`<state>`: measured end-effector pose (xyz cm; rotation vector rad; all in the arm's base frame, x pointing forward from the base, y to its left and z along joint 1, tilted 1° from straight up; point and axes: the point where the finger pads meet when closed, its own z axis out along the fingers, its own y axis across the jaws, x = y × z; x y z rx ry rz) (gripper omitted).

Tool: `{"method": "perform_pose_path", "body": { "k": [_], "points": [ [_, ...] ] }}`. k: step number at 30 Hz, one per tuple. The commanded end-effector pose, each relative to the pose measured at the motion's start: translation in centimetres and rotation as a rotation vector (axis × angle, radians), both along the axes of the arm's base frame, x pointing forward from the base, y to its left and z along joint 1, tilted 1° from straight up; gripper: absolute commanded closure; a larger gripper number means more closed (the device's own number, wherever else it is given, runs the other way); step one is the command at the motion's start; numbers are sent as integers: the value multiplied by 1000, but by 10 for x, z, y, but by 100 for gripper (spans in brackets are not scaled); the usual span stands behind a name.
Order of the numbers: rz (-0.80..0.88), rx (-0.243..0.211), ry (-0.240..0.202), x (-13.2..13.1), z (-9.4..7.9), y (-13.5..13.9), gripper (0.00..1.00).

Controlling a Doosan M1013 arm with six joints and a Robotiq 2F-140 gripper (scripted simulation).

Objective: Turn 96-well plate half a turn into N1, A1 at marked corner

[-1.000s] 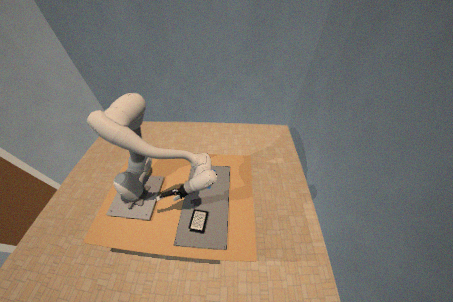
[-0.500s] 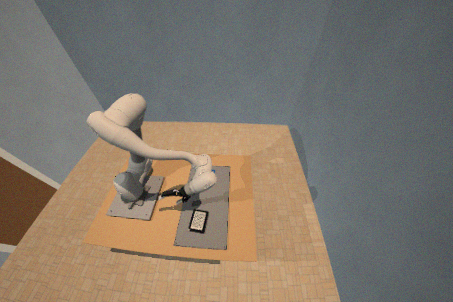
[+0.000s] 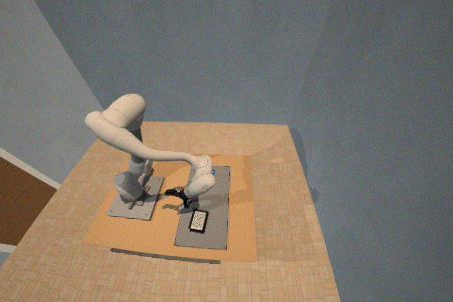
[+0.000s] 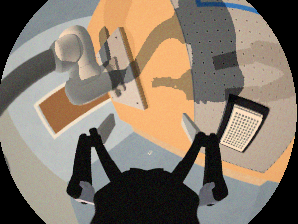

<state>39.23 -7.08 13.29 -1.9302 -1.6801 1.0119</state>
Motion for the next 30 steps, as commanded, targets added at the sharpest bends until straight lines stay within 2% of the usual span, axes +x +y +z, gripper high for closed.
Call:
{"method": "perform_pose_path", "body": {
  "k": [1,7,9,12,24,26,30],
  "points": [
    [-81,-72,-49,4,-4,-1,0],
    [-226,-185,-128,13,-13,-2,0],
    [-226,-185,-128,13,-13,-2,0],
    [-301,-240,-164,23,-21,-4,0],
    [-616,-447,-300,43,-34,-9,0],
    [-616,-447,-300,43,-34,-9,0],
    [-726,-511,-338,50,-38,-10,0]
  ]
}}
